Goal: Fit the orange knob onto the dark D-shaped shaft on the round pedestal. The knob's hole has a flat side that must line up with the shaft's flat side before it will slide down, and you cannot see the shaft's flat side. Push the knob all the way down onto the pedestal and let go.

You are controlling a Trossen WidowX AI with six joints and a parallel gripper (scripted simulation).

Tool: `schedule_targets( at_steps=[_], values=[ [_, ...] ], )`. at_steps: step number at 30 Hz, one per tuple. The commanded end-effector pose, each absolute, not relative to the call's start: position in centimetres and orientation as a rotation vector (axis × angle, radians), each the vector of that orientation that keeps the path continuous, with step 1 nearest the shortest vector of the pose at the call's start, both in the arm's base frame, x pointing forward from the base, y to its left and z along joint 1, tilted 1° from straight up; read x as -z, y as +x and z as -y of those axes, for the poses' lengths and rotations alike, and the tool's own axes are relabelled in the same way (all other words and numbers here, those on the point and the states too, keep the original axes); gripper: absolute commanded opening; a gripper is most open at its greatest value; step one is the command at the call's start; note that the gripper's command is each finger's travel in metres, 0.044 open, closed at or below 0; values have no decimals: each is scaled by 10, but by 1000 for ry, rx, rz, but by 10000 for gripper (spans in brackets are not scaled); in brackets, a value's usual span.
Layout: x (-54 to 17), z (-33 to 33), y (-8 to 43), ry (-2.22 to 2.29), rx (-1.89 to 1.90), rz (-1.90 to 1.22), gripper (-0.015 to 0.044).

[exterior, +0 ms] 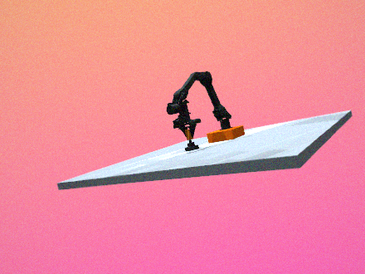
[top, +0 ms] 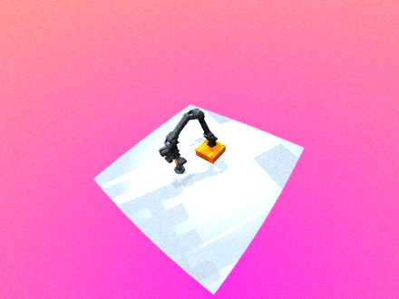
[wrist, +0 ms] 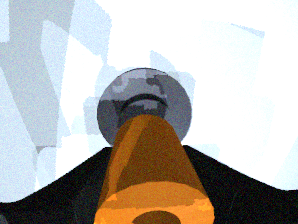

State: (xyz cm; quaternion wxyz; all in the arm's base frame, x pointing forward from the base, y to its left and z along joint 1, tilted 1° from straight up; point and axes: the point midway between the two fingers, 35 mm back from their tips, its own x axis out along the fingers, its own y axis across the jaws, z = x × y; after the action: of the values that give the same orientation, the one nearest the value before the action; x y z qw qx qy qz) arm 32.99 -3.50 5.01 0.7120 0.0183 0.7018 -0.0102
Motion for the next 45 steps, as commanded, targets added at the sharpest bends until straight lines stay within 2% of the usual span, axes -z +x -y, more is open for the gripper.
schedule_targets(
  at_steps=[1,37,45],
  values=[
    [-55,35,331,135,119,-1545,0],
    [-53,35,333,143,127,-1544,0],
    [-54,36,335,308,289,-1529,0]
  ],
)
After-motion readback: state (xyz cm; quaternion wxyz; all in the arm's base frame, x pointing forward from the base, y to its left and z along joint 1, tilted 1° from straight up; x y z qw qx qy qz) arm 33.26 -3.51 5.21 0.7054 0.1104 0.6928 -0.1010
